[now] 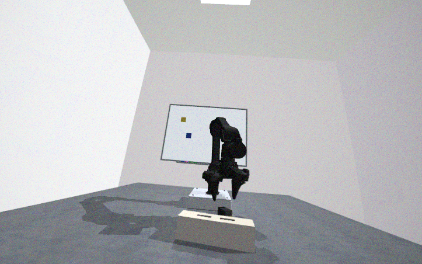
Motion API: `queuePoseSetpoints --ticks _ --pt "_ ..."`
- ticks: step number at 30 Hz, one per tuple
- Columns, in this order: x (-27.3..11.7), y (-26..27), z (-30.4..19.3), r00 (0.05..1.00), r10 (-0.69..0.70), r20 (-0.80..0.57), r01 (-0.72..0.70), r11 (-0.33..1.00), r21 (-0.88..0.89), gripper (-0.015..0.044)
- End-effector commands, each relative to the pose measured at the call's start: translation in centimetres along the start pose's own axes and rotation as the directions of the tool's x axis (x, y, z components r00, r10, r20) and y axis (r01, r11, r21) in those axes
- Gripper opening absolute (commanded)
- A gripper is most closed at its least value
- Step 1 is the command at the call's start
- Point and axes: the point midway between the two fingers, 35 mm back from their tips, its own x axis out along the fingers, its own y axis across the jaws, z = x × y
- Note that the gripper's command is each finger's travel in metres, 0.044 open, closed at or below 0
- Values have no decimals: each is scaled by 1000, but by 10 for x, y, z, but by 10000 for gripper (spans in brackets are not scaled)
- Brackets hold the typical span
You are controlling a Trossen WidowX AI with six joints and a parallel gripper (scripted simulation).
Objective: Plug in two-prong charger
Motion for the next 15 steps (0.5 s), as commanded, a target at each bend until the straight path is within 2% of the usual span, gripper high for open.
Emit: queuePoseSetpoints --ticks 1,15 --pt "2 5 -3 1000 -2 -16 2 1000 -3 440" --pt "20 5 -2 1000 -2 -16 2 1000 -3 440"
